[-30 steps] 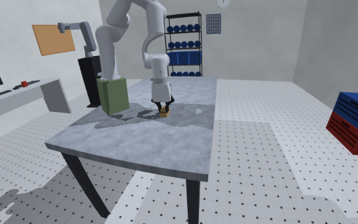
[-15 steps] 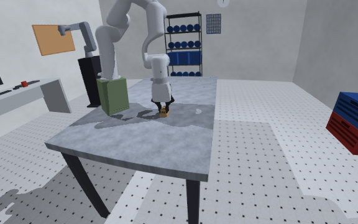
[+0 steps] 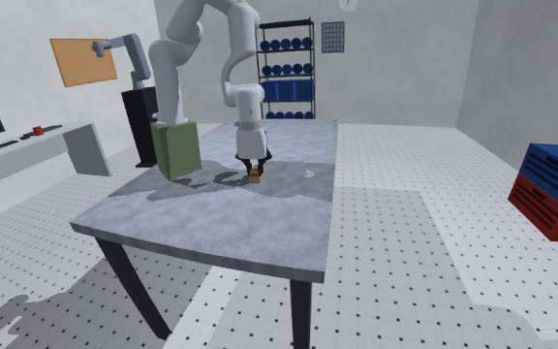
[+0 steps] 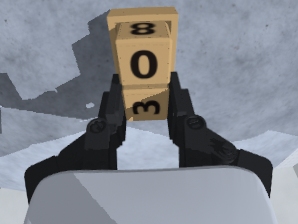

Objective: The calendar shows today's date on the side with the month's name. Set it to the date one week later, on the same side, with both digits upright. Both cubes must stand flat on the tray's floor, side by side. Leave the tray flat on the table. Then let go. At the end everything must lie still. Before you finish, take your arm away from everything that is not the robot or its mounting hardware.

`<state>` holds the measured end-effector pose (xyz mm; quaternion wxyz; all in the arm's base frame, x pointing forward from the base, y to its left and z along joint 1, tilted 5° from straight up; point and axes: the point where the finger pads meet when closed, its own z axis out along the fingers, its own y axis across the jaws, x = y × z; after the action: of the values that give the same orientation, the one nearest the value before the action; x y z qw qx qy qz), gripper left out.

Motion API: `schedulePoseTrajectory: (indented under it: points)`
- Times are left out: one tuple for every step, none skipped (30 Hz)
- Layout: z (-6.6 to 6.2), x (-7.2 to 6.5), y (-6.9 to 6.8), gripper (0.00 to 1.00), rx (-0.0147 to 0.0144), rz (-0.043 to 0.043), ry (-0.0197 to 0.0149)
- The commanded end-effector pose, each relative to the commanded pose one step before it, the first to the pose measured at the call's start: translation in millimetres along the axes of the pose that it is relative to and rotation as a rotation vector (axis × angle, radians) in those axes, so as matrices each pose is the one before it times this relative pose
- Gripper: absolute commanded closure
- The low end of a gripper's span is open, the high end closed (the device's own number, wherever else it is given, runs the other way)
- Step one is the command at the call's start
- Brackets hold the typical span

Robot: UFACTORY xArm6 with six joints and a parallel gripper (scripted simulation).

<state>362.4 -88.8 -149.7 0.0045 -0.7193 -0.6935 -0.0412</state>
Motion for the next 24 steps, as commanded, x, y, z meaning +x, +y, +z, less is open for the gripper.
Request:
schedulePoseTrajectory:
  points:
    - [-0.72,-0.19,1.22,0.73,-0.0026,-0.00005,-0.00063]
    - [0.0,0.0,0.0,0.73,0.0,0.0,0.0]
    - [0.0,0.0,0.0,0.73,0.0,0.0,0.0]
    - [0.0,0.0,0.0,0.73,0.0,0.0,0.0]
    - [0.0,0.0,0.0,0.73,0.0,0.0,0.0]
    - [0.0,0.0,0.0,0.73,0.0,0.0,0.0]
    - [0.0,0.0,0.0,0.73,0.0,0.0,0.0]
    - [0.0,0.0,0.0,0.73,0.0,0.0,0.0]
    - [0.0,0.0,0.0,0.73,0.0,0.0,0.0]
    - [0.0,0.0,0.0,0.73,0.0,0.0,0.0]
    - [0.0,0.0,0.0,0.73,0.0,0.0,0.0]
    - [0.0,0.0,0.0,0.73,0.0,0.0,0.0]
    - [0.0,0.0,0.0,0.73,0.0,0.0,0.0]
    - [0.0,0.0,0.0,0.73,0.0,0.0,0.0]
    - [0.0,0.0,0.0,0.73,0.0,0.0,0.0]
    - [0.0,0.0,0.0,0.73,0.0,0.0,0.0]
    - [0.0,0.0,0.0,0.73,0.0,0.0,0.0]
    - [0.0,0.0,0.0,0.73,0.0,0.0,0.0]
    - [0.0,0.0,0.0,0.73,0.0,0.0,0.0]
    - [0.0,0.0,0.0,0.73,0.0,0.0,0.0]
    - [0.0,0.0,0.0,0.69,0.0,0.0,0.0]
    - [0.0,0.0,0.0,0.69,0.0,0.0,0.0]
    - [0.0,0.0,0.0,0.69,0.0,0.0,0.0]
    - [0.0,0.0,0.0,0.65,0.0,0.0,0.0]
